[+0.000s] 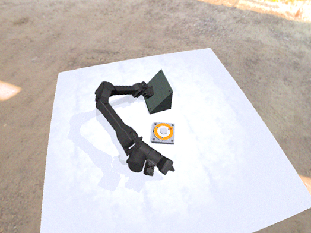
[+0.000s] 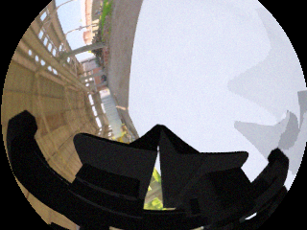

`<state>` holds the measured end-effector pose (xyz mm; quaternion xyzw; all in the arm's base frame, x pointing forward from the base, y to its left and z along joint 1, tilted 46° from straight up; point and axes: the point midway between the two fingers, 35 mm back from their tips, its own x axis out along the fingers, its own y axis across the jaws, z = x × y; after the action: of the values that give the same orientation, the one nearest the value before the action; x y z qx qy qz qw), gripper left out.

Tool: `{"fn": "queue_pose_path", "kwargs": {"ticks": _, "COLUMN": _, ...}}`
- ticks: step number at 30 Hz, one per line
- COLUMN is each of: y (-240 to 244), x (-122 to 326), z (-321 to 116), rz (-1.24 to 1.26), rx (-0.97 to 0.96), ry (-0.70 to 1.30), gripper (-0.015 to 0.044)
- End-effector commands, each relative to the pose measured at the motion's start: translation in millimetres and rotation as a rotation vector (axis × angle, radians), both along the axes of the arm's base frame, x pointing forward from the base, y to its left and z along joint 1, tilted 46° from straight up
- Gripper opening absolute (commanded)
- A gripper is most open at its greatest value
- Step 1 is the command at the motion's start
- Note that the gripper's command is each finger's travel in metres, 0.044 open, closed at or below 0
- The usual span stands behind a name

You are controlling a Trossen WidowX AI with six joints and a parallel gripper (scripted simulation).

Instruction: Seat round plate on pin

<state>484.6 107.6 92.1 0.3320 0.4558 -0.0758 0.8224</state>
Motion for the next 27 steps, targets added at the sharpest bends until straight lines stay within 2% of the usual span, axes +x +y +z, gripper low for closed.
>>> {"fn": "queue_pose_path", "kwargs": {"ticks": 1, "y": 20.5, "x": -42.5, "z": -39.7, "rz": 0.042, "rx": -0.164, "ry": 0.172, "gripper": 0.0}}
{"fn": "queue_pose_path", "kwargs": {"ticks": 6, "y": 39.5, "x": -123.8, "z": -81.6, "rz": 0.169, "rx": -0.512, "ry": 0.415, "gripper": 0.0}}
{"fn": "queue_pose_path", "kwargs": {"ticks": 8, "y": 40.0, "x": -136.7, "z": -85.1, "rz": 0.196, "rx": -0.58, "ry": 0.448, "gripper": 0.0}}
{"fn": "queue_pose_path", "kwargs": {"ticks": 12, "y": 35.9, "x": -200.2, "z": -85.9, "rz": 0.384, "rx": -1.011, "ry": 0.583, "gripper": 0.0}}
{"fn": "queue_pose_path", "kwargs": {"ticks": 14, "y": 34.0, "x": -216.5, "z": -79.7, "rz": 0.459, "rx": -1.169, "ry": 0.606, "gripper": 0.0}}
{"fn": "queue_pose_path", "kwargs": {"ticks": 27, "y": 33.4, "x": -216.1, "z": -79.0, "rz": 0.468, "rx": -1.189, "ry": 0.608, "gripper": 0.0}}
